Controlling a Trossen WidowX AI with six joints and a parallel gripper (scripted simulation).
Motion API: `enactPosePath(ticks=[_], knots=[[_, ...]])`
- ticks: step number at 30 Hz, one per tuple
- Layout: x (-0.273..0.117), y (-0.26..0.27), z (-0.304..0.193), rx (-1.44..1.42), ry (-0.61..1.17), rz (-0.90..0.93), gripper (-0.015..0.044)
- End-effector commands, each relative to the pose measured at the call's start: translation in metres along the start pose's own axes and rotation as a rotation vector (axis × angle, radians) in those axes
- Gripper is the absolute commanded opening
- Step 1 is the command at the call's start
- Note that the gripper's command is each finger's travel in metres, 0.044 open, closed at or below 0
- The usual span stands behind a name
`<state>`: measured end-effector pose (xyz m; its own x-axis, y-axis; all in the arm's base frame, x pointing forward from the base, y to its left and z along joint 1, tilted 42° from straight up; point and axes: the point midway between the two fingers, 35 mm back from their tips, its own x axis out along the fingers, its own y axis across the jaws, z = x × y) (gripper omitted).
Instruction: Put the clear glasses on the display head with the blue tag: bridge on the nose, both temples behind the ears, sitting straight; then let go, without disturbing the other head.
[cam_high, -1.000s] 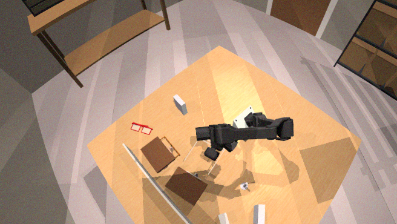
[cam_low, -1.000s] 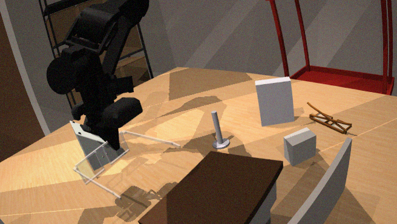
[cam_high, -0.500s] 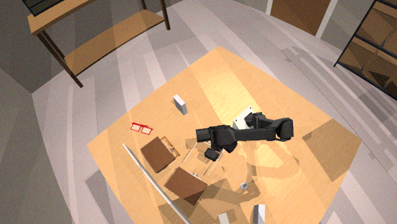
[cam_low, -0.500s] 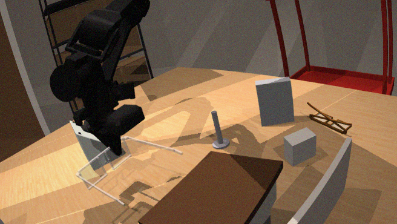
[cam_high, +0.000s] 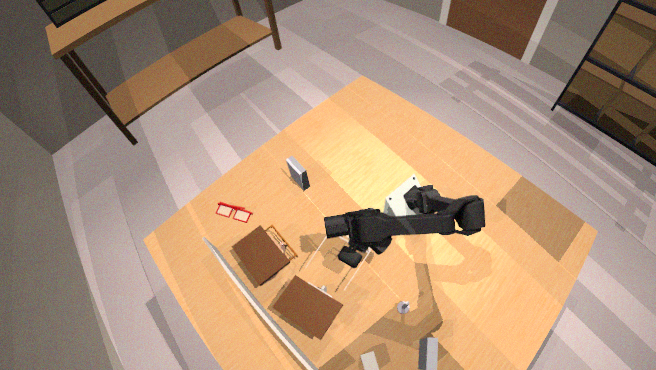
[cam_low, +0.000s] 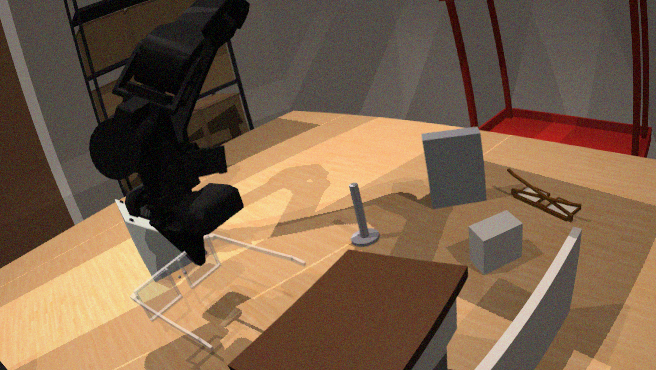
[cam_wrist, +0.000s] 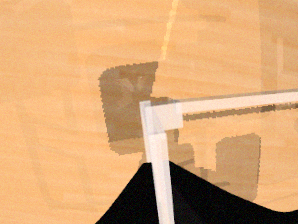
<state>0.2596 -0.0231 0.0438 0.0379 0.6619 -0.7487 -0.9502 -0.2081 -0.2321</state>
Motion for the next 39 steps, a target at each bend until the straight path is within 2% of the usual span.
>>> enactPosePath(ticks=[1, 39], knots=[[0.005, 0.001, 0.001, 0.007, -0.007, -0.001, 0.0], [0.013, -0.025, 0.003, 0.005, 0.006, -0.01, 0.0]])
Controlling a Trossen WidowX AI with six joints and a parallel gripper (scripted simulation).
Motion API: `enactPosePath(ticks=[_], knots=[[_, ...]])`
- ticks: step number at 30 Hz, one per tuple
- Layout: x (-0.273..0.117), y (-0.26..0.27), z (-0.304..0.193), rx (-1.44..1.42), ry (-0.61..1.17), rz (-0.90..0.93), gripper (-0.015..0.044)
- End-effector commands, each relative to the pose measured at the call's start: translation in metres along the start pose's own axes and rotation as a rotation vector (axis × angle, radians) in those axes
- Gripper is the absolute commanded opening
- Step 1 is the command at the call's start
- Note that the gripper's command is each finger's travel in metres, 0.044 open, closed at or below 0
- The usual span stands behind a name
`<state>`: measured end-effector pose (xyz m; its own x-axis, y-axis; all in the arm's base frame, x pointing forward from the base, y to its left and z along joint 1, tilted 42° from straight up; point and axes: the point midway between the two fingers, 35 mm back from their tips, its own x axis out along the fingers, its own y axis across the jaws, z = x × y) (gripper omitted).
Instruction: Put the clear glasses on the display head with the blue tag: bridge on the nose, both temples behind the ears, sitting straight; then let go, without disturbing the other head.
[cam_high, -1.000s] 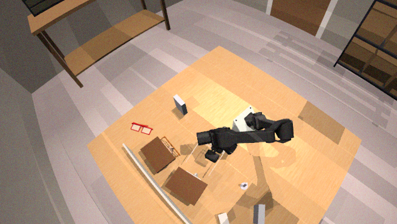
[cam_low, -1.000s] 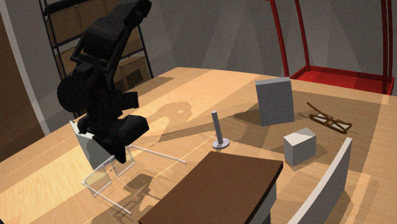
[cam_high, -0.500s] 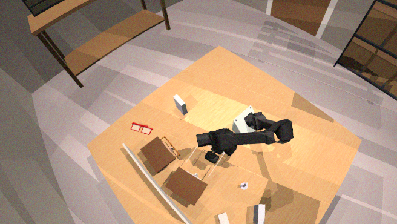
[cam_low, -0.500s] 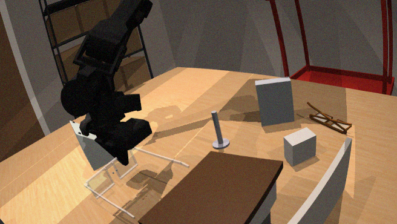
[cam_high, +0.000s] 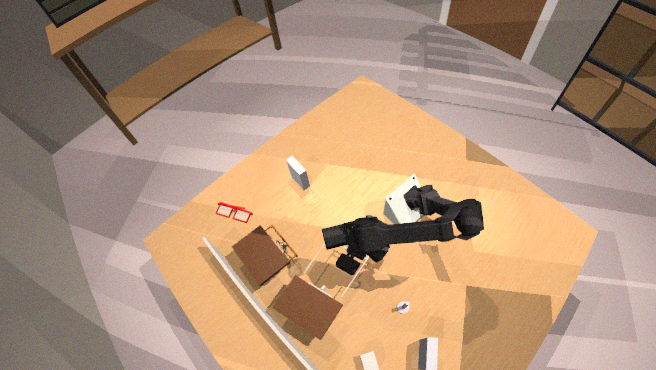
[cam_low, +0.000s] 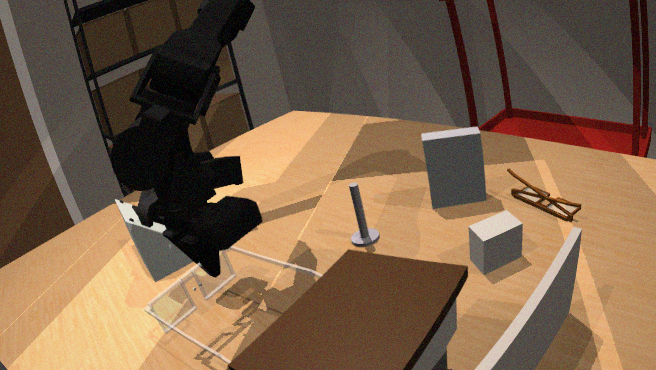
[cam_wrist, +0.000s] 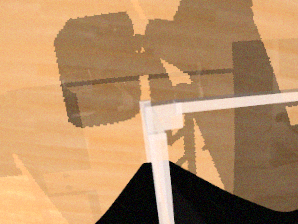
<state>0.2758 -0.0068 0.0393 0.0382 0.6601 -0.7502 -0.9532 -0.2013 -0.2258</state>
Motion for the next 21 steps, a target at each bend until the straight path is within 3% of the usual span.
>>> enactPosePath(ticks=[1, 21], knots=[[-0.002, -0.008, 0.0, -0.004, 0.004, -0.01, 0.0], [-0.001, -0.03, 0.0, -0.005, -0.003, -0.012, 0.0]])
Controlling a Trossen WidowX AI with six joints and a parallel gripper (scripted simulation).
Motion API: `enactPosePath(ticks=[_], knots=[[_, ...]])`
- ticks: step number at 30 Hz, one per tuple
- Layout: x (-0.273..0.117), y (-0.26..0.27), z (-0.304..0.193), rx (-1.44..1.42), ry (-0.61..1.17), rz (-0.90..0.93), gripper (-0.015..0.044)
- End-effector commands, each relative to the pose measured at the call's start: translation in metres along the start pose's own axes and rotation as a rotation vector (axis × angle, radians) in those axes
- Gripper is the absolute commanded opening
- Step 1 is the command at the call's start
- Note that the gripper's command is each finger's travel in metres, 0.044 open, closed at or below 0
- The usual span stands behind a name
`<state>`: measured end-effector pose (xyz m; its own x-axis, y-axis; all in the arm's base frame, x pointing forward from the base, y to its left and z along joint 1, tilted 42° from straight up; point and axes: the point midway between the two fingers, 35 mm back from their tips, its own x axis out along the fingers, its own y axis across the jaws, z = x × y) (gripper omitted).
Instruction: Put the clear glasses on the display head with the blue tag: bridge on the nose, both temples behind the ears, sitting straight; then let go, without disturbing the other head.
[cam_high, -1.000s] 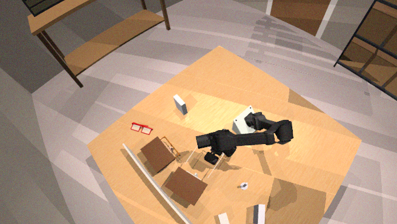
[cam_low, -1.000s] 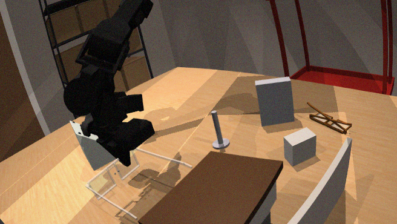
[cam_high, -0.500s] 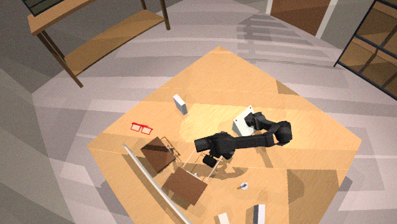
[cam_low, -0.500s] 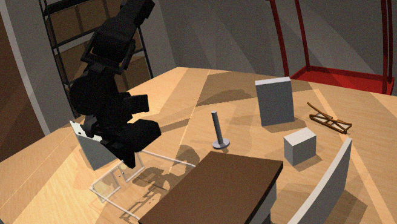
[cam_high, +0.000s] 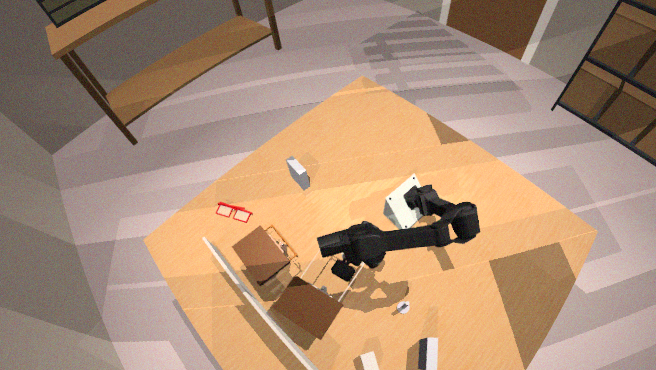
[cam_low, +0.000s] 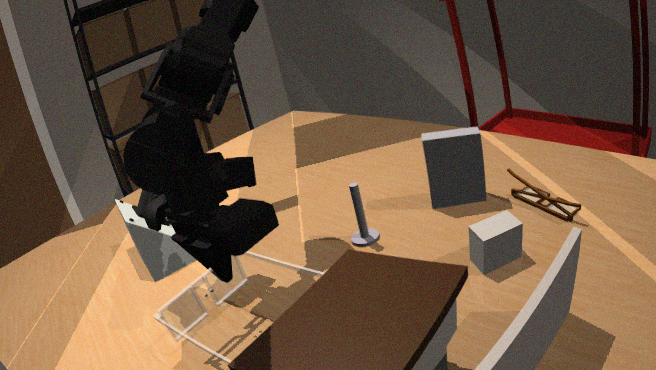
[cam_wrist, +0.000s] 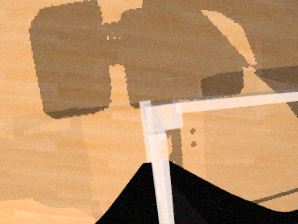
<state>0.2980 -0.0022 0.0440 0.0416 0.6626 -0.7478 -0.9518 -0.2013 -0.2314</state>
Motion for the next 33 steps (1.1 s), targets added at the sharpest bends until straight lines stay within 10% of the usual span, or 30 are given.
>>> enactPosePath(ticks=[1, 33], knots=[[-0.002, -0.008, 0.0, -0.001, -0.001, -0.007, 0.0], [-0.002, -0.045, 0.001, -0.003, -0.001, -0.009, 0.0]])
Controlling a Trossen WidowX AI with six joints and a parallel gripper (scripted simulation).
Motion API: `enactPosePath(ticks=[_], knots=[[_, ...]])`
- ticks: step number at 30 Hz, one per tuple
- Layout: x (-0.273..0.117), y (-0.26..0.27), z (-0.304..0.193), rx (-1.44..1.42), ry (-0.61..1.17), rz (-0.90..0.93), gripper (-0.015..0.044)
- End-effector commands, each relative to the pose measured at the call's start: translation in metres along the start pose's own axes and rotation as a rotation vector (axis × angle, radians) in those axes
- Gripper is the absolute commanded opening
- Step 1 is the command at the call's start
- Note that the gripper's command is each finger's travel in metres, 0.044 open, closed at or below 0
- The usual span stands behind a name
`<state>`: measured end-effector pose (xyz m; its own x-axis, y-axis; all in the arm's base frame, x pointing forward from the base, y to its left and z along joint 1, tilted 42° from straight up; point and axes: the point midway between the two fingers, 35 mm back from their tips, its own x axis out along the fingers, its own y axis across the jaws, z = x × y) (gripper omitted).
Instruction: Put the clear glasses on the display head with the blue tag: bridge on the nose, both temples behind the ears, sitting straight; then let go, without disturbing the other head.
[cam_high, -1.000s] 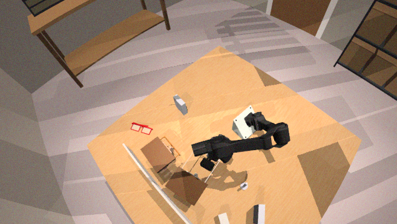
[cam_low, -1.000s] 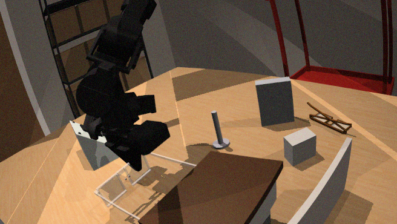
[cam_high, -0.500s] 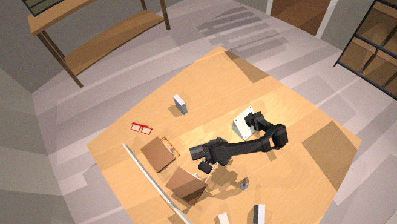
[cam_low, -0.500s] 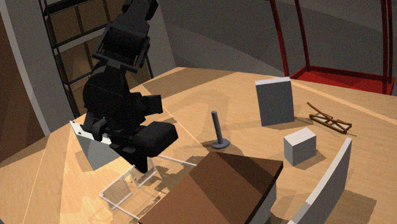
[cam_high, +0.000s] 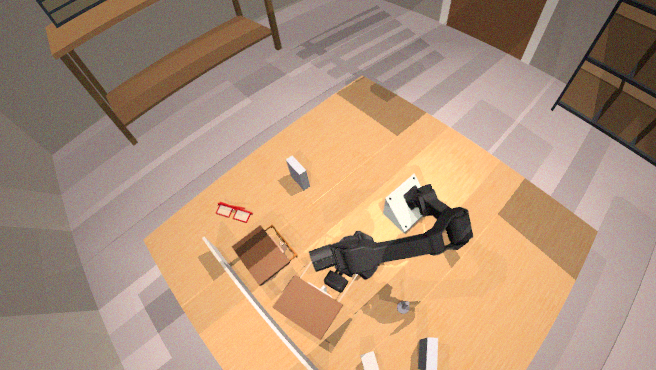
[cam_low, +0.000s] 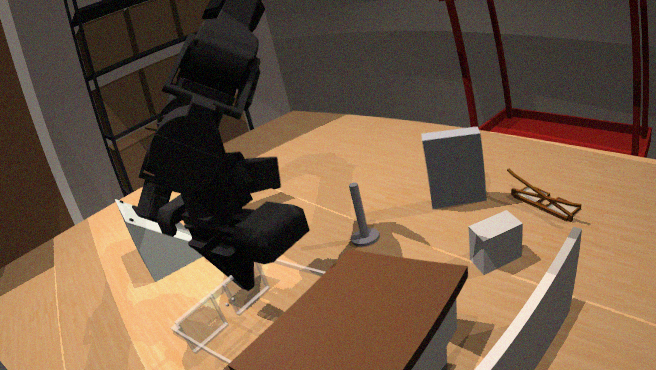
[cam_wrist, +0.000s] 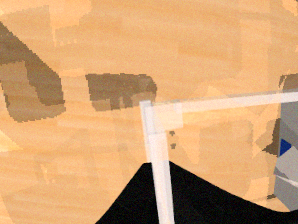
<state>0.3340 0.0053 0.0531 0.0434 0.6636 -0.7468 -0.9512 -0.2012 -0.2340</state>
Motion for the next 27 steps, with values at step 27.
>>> enactPosePath(ticks=[27], knots=[[-0.002, -0.038, 0.001, -0.003, 0.0, -0.009, 0.0]])
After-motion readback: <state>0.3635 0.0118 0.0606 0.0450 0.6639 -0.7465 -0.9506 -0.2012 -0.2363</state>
